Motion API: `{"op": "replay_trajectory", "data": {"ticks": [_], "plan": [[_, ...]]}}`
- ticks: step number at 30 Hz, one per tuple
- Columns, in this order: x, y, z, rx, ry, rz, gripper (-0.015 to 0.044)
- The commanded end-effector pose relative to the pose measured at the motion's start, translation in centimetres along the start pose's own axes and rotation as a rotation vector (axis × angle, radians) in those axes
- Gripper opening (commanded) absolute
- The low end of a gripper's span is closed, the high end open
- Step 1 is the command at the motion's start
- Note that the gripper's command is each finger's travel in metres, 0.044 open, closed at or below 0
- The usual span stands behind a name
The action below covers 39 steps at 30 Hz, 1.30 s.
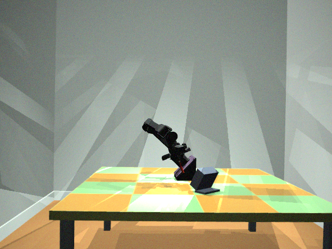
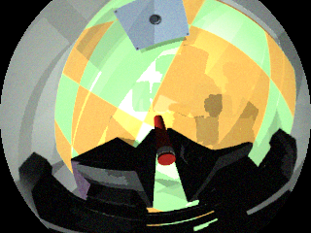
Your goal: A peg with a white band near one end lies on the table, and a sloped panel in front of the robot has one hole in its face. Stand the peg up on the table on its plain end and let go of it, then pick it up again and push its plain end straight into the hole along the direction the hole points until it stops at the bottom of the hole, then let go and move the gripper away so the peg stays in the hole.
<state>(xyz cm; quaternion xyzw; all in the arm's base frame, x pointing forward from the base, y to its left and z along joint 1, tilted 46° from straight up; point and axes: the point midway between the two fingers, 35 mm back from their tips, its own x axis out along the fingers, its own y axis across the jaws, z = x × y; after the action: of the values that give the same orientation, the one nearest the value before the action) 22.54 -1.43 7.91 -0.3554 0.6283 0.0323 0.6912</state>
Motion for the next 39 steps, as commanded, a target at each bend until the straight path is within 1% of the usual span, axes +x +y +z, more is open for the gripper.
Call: {"op": "replay_trajectory", "data": {"ticks": [1,20,39], "plan": [[0.3,0.3,0.3,-0.016,-0.027,0.017,0.0],[0.9,0.3,2.7,-0.074,-0.204,0.06,0.0],[0.9,-0.1,5.0,-0.148,-0.394,0.056,0.0]]}}
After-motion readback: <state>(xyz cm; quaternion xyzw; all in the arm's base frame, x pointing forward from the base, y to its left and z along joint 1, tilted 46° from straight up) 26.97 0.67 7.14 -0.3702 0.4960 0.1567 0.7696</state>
